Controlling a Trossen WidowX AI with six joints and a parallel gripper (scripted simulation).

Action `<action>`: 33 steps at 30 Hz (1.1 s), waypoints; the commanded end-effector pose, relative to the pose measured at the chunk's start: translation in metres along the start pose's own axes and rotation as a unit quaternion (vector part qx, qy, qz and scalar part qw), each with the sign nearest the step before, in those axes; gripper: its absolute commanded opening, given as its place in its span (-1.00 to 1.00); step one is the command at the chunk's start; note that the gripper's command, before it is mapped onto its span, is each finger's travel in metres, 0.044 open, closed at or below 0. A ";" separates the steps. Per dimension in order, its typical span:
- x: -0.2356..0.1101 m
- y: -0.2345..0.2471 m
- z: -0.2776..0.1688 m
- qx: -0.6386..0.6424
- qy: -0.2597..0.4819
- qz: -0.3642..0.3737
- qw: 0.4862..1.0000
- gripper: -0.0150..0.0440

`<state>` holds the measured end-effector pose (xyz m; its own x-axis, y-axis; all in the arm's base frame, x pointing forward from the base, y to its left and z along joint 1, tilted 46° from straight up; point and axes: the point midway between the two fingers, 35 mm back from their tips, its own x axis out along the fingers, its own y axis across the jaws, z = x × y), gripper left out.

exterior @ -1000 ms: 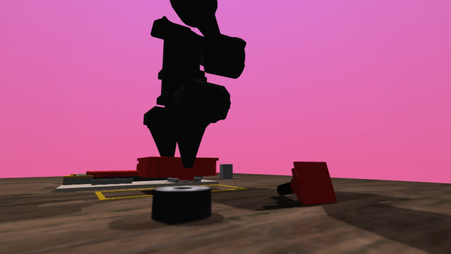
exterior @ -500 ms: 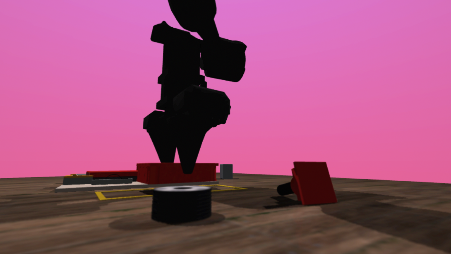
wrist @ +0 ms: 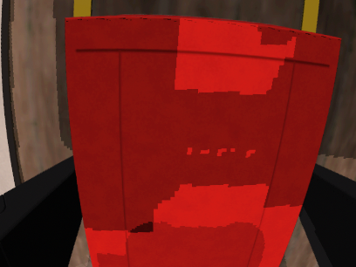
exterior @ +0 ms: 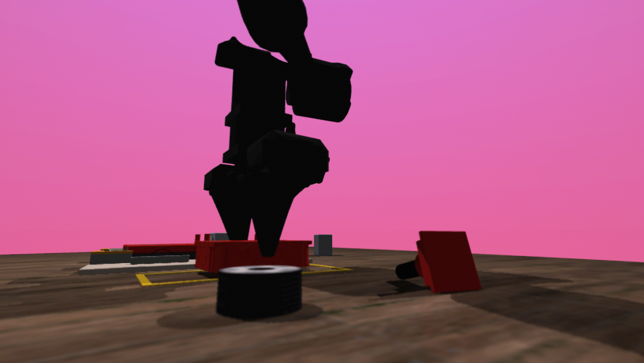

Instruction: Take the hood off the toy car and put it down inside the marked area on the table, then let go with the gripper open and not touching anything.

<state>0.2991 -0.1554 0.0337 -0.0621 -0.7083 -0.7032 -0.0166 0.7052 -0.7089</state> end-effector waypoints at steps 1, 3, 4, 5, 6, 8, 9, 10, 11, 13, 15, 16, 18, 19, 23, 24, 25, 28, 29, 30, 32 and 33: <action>0.002 0.000 0.000 -0.003 0.000 -0.001 1.000 -0.49; 0.003 0.000 0.000 -0.003 0.000 -0.001 1.000 -0.49; 0.003 0.000 0.000 -0.003 0.000 -0.001 1.000 -0.49; 0.004 0.000 -0.001 -0.003 0.000 -0.001 1.000 -0.49; 0.004 0.000 -0.001 -0.003 0.000 -0.001 1.000 -0.49; 0.003 0.000 0.000 0.000 0.000 0.000 1.000 -0.40; 0.003 0.000 0.000 0.000 0.000 0.000 1.000 -0.31; 0.003 0.000 0.000 0.000 0.000 0.000 1.000 -0.22; 0.003 0.000 0.000 0.000 0.000 0.000 1.000 -0.14; 0.003 0.000 0.000 0.000 0.000 0.000 1.000 0.04; 0.003 0.000 0.000 0.000 0.000 0.000 1.000 0.22; 0.003 0.000 0.000 0.000 0.000 0.000 1.000 0.31; 0.003 0.000 0.000 0.000 0.000 0.000 1.000 0.49; 0.003 0.000 0.000 0.000 0.000 0.000 1.000 0.58; 0.000 0.000 0.000 0.000 0.000 0.000 1.000 0.93; -0.005 0.000 0.001 0.000 0.000 0.000 1.000 1.00; -0.012 0.001 0.002 0.000 0.000 0.000 1.000 1.00; -0.044 0.002 0.002 0.000 -0.001 0.000 1.000 1.00; -0.058 0.002 0.001 0.000 -0.001 -0.001 1.000 1.00; -0.066 0.001 0.000 0.000 -0.001 -0.002 1.000 1.00; -0.069 0.001 0.000 0.000 -0.001 -0.003 1.000 1.00; -0.069 0.001 0.000 0.000 -0.001 -0.003 1.000 1.00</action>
<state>0.3049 -0.1068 0.0751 -0.0535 -0.7088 -0.7034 -0.0292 0.7052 -0.7084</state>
